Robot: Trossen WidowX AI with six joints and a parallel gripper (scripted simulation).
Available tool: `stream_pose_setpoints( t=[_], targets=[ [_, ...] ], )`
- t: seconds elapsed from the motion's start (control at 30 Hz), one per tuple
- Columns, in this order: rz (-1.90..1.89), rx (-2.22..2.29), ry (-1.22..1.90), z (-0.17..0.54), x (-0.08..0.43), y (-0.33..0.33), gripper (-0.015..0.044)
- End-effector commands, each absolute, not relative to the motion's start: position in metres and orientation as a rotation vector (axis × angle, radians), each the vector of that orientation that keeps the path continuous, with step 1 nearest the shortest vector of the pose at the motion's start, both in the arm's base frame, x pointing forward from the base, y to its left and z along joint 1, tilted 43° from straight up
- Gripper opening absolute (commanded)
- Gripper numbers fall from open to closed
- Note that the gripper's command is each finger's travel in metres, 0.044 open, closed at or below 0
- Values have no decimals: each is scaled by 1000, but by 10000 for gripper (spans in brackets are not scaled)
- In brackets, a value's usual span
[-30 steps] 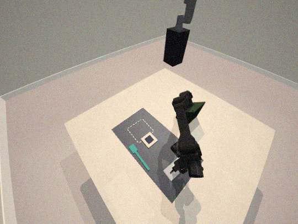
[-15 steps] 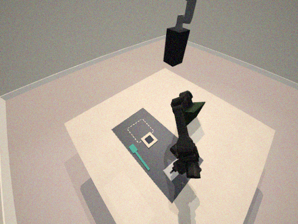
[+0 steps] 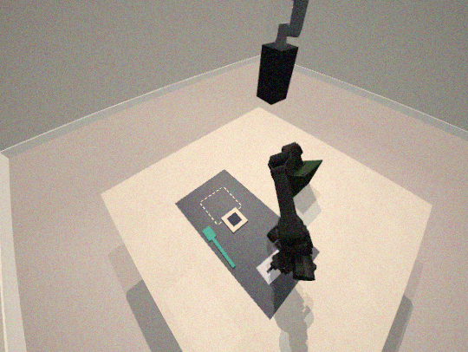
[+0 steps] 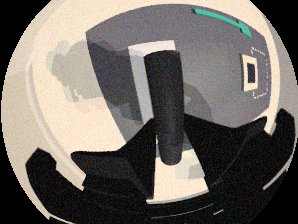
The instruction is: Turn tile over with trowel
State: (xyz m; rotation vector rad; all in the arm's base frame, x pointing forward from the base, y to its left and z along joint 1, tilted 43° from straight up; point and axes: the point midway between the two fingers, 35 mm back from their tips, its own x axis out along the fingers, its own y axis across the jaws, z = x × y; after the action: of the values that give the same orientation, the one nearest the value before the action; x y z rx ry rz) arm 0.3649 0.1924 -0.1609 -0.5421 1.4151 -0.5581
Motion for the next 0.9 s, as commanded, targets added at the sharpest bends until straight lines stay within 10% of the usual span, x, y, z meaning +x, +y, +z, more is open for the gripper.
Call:
stream_pose_setpoints(
  t=[0.0, 0.87],
  targets=[
    [-564, -551, 1417, -161, 365, 189, 130],
    [-842, -205, 1245, -161, 365, 189, 130]
  ],
)
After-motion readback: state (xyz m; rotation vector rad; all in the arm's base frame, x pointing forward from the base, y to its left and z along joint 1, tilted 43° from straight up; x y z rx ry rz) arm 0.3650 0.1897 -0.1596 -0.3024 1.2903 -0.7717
